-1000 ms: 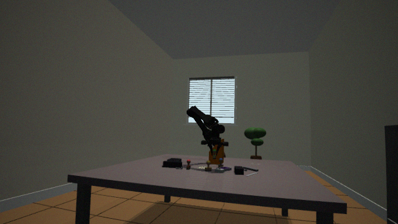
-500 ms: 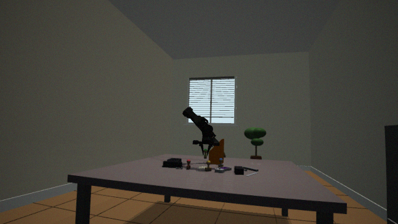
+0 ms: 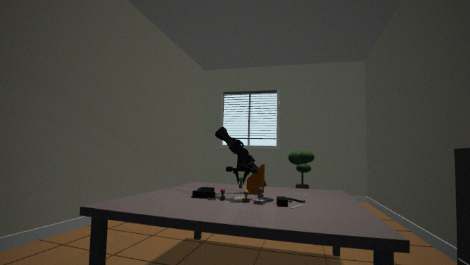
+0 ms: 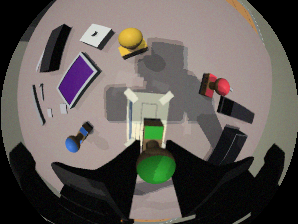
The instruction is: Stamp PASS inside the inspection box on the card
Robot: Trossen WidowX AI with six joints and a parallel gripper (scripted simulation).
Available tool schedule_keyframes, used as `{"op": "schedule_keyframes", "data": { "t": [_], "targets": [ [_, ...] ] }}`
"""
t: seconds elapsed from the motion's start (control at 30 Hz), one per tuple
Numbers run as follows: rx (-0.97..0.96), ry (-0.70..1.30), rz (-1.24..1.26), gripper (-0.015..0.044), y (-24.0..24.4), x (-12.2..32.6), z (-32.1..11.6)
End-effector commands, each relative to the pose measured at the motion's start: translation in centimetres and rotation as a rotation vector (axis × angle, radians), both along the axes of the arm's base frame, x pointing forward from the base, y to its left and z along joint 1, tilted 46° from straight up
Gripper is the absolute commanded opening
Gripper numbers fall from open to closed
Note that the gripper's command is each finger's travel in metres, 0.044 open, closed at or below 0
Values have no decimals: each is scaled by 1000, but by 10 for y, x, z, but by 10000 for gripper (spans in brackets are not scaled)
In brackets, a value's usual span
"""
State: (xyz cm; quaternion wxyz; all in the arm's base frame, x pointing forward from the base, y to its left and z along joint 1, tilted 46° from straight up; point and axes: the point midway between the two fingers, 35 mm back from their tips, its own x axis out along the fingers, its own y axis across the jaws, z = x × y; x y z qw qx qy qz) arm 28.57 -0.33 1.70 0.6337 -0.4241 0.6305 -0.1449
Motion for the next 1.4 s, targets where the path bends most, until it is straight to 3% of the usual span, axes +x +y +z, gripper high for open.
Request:
{"op": "schedule_keyframes", "data": {
  "t": [0.0,1.37],
  "targets": [
    [-3,-1,4,0,-2,1,-1],
    [2,-1,8,0,-20,6,-21]
  ]
}}
